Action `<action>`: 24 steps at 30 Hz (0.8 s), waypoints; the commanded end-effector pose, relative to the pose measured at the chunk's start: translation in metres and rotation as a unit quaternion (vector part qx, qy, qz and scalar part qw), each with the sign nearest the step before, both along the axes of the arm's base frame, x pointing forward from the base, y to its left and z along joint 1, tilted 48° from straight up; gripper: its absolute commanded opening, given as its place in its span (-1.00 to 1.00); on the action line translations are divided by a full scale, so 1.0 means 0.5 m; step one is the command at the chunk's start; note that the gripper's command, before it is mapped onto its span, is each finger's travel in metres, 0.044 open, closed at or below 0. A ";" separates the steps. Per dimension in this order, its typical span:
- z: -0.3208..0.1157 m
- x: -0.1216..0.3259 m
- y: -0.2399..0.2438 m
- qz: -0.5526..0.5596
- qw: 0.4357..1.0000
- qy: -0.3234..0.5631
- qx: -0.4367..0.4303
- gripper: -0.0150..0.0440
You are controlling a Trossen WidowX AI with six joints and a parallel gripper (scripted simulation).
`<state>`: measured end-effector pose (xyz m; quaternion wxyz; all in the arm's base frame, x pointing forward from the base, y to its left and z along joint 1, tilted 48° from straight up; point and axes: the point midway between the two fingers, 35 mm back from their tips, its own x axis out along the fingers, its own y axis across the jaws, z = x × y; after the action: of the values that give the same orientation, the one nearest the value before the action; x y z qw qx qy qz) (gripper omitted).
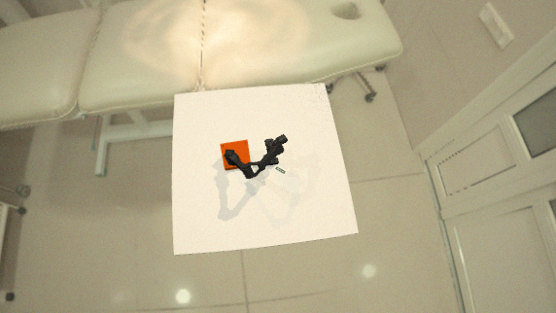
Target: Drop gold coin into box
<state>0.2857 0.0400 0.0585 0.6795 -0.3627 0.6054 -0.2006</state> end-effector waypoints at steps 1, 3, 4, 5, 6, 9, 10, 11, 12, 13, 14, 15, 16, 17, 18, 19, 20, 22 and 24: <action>0.002 0.004 0.000 0.001 1.000 -0.001 0.001 -0.49; 0.002 0.004 0.000 0.001 1.000 -0.001 0.001 -0.49; 0.002 0.004 0.000 0.001 1.000 -0.001 0.001 -0.49; 0.002 0.004 0.000 0.001 1.000 -0.001 0.001 -0.49; 0.002 0.004 0.000 0.001 1.000 -0.001 0.001 -0.49; 0.001 0.002 0.001 0.001 1.000 -0.001 0.001 -0.49; 0.000 0.000 0.002 0.000 1.000 -0.001 0.001 -0.49; -0.001 -0.001 0.003 0.000 1.000 -0.001 0.001 -0.49; -0.002 -0.002 0.003 0.000 1.000 -0.001 0.001 -0.49; -0.004 -0.003 0.004 0.000 1.000 -0.002 0.001 -0.49; -0.005 -0.004 0.004 -0.001 1.000 -0.002 0.001 -0.49; -0.006 -0.004 0.005 -0.001 1.000 -0.002 0.001 -0.49; -0.007 -0.005 0.005 -0.001 1.000 -0.002 0.001 -0.49; -0.007 -0.005 0.005 -0.001 1.000 -0.002 0.001 -0.49; -0.009 -0.006 0.005 -0.001 1.000 -0.002 0.001 -0.49; -0.009 -0.006 0.005 -0.001 1.000 -0.002 0.001 -0.49; -0.010 -0.006 0.005 -0.001 1.000 -0.002 0.001 -0.49; -0.010 -0.007 0.004 -0.001 1.000 -0.002 0.001 -0.49; -0.009 -0.008 0.003 -0.001 1.000 -0.002 0.001 -0.49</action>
<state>0.2835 0.0422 0.0552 0.6813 -0.3626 0.6033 -0.2011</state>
